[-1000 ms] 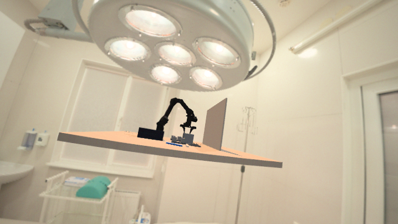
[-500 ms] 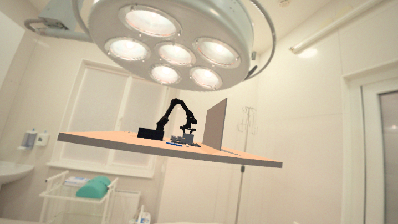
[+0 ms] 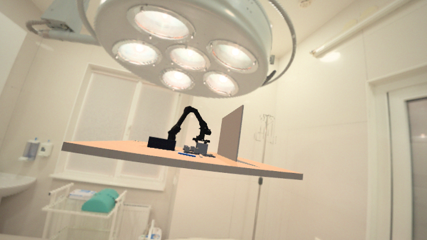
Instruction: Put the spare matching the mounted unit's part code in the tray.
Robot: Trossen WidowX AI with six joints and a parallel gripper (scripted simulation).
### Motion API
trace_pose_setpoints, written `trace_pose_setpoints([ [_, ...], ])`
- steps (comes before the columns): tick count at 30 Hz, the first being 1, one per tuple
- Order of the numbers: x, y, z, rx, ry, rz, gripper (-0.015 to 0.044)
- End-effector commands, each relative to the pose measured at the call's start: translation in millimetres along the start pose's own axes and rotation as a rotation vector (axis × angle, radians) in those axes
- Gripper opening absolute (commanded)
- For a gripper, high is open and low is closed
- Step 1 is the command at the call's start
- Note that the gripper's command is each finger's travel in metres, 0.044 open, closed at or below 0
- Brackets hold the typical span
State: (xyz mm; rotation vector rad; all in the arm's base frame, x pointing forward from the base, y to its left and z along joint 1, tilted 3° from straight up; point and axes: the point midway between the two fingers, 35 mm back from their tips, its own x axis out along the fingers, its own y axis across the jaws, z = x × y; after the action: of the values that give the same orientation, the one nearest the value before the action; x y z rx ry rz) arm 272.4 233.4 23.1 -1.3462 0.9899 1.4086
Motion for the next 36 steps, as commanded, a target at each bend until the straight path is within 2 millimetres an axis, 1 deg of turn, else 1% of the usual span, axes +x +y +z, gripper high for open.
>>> trace_pose_setpoints([
  [1, 8, 1, -2, 0.005, 0.009, 0.005, 0.0300],
  [12, 26, 3, -3, 0.005, 0.009, 0.006, 0.0300],
  [24, 27, 3, -3, 0.005, 0.009, 0.006, 0.0300],
  [29, 26, 3, -2, 0.000, 0.003, 0.007, 0.0169],
  [36, 26, 3, -2, 0.000, 0.003, 0.007, 0.0122],
])
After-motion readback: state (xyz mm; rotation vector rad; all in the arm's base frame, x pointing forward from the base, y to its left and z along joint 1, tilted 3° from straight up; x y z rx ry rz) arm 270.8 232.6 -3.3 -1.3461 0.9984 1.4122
